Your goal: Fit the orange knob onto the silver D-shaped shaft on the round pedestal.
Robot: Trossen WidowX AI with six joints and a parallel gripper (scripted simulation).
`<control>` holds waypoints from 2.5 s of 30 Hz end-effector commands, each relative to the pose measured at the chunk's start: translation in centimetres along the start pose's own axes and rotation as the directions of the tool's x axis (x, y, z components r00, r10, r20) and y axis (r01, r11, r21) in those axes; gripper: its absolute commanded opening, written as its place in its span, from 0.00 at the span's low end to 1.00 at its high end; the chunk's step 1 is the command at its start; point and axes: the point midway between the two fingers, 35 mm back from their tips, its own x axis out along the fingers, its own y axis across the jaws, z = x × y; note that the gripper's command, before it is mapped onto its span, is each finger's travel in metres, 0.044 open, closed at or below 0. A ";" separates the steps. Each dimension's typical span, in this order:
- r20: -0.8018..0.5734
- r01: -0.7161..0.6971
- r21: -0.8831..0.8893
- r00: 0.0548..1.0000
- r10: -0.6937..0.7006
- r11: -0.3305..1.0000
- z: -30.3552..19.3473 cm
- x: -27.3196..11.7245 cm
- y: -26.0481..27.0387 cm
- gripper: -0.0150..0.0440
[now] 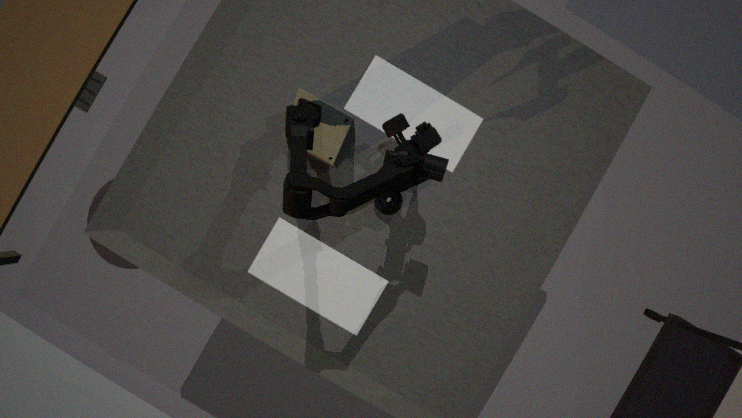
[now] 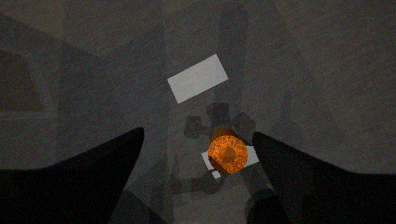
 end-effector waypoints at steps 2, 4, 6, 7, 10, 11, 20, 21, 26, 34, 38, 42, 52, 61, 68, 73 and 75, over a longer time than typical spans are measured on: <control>-0.354 0.216 -0.058 0.909 -0.222 0.975 0.3 -4.0 -1.0 1.00; -0.354 0.216 -0.058 0.909 -0.222 0.975 0.3 -4.0 -1.0 1.00; -0.354 0.216 -0.058 0.909 -0.222 0.975 0.3 -4.0 -1.0 1.00; -0.354 0.216 -0.058 0.909 -0.222 0.975 0.3 -4.0 -1.0 1.00; -0.354 0.216 -0.058 0.909 -0.222 0.975 0.3 -4.0 -1.0 1.00; -0.354 0.216 -0.058 0.909 -0.222 0.975 0.3 -4.0 -1.0 1.00; -0.354 0.124 -0.280 0.909 -0.222 0.952 0.3 -3.9 -1.0 1.00; -0.354 0.124 -0.280 0.909 -0.222 0.952 0.3 -3.9 -1.0 1.00; -0.354 0.124 -0.280 0.909 -0.222 0.952 -0.1 -2.9 -1.3 1.00; -0.355 0.124 -0.280 0.908 -0.223 0.952 -1.3 0.2 -2.0 1.00; -0.355 0.125 -0.280 0.908 -0.223 0.952 -1.5 0.7 -2.1 1.00; -0.355 0.124 -0.280 0.908 -0.223 0.952 -1.7 1.3 -2.3 1.00; -0.354 0.124 -0.281 0.908 -0.223 0.952 -2.2 2.8 -2.7 1.00; -0.355 0.125 -0.280 0.908 -0.223 0.952 -2.8 4.1 -3.1 1.00; -0.355 0.125 -0.280 0.908 -0.224 0.952 -3.2 5.1 -3.3 1.00; -0.356 0.125 -0.280 0.907 -0.224 0.952 -3.5 5.8 -3.4 1.00; -0.357 0.125 -0.281 0.907 -0.224 0.952 -3.7 6.1 -3.5 1.00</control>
